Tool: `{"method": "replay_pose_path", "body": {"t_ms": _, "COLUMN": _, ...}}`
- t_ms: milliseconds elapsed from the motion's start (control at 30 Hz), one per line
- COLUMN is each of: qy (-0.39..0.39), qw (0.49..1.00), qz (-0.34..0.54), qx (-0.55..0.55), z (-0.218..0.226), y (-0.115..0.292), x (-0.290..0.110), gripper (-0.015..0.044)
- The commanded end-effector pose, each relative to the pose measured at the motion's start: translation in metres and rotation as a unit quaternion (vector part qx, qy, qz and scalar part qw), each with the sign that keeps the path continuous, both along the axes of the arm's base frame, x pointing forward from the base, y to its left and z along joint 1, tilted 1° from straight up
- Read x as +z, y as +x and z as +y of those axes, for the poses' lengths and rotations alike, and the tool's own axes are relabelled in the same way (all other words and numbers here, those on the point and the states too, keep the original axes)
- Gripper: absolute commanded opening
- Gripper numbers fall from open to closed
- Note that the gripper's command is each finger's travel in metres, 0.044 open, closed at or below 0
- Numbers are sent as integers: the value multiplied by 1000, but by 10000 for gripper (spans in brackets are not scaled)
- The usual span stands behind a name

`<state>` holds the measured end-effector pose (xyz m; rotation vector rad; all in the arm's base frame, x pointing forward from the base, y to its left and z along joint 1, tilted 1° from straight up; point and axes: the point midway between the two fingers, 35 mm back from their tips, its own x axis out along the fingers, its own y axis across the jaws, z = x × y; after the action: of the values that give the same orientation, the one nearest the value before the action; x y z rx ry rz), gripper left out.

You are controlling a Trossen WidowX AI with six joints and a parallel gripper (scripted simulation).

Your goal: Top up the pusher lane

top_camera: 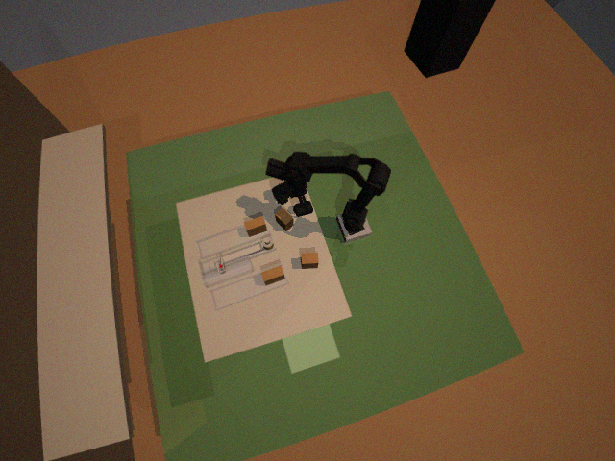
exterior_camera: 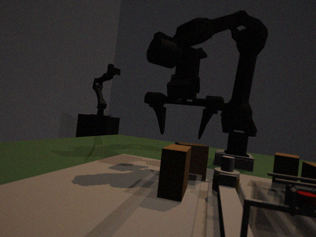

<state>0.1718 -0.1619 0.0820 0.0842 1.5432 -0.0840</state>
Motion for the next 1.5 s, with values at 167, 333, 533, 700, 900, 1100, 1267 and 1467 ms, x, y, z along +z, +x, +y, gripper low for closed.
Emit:
{"method": "replay_pose_path", "body": {"t_ms": 167, "qy": -1, "qw": 1000, "qz": 4, "qx": 0, "z": 0, "y": -2, "x": -23, "gripper": 440}}
{"method": "replay_pose_path", "body": {"t_ms": 333, "qy": -1, "qw": 1000, "qz": 4, "qx": 0, "z": 0, "y": -1, "x": -29, "gripper": 440}}
{"method": "replay_pose_path", "body": {"t_ms": 533, "qy": -1, "qw": 1000, "qz": 4, "qx": 1, "z": -1, "y": -1, "x": -38, "gripper": 440}}
{"method": "replay_pose_path", "body": {"t_ms": 700, "qy": -1, "qw": 1000, "qz": 4, "qx": 0, "z": -1, "y": -1, "x": -45, "gripper": 440}}
{"method": "replay_pose_path", "body": {"t_ms": 900, "qy": -1, "qw": 1000, "qz": 4, "qx": 0, "z": 0, "y": -1, "x": -54, "gripper": 440}}
{"method": "replay_pose_path", "body": {"t_ms": 1100, "qy": -1, "qw": 1000, "qz": 4, "qx": 0, "z": 0, "y": -1, "x": -55, "gripper": 361}}
{"method": "replay_pose_path", "body": {"t_ms": 1267, "qy": -1, "qw": 1000, "qz": 4, "qx": 0, "z": 0, "y": -1, "x": -55, "gripper": 230}}
{"method": "replay_pose_path", "body": {"t_ms": 1467, "qy": -1, "qw": 1000, "qz": 4, "qx": 0, "z": 0, "y": -1, "x": -55, "gripper": 151}}
